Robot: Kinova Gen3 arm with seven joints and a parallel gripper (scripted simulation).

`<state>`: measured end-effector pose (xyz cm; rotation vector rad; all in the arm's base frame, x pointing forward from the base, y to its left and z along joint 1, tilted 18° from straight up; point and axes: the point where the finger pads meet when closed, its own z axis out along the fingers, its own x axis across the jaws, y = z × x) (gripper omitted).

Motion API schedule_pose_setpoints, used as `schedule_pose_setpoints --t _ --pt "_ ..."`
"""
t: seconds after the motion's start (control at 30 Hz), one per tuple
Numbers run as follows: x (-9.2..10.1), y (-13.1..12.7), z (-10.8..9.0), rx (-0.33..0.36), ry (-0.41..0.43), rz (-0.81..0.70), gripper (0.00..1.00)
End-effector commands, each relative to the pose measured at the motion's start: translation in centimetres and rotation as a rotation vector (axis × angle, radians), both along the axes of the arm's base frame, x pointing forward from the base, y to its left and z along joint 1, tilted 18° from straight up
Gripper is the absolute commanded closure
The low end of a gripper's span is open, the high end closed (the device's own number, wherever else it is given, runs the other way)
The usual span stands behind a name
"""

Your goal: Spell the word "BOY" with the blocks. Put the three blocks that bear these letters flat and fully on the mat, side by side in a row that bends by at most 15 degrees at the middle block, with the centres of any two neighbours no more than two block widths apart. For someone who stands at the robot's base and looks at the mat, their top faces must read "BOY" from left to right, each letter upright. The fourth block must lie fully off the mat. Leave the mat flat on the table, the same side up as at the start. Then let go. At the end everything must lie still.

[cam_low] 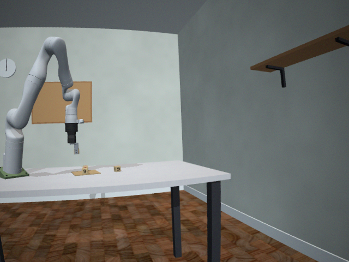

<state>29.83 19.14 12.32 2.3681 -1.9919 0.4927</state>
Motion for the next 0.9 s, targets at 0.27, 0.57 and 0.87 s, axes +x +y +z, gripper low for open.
schedule_pose_setpoints --t 0.27,0.57,0.87 --pt "0.1 0.0 0.1 -0.003 0.004 0.021 0.43" --pt "0.5 -0.2 0.2 -0.015 0.017 0.072 0.43" --pt "1.2 -0.6 0.4 -0.044 0.047 0.198 0.43"
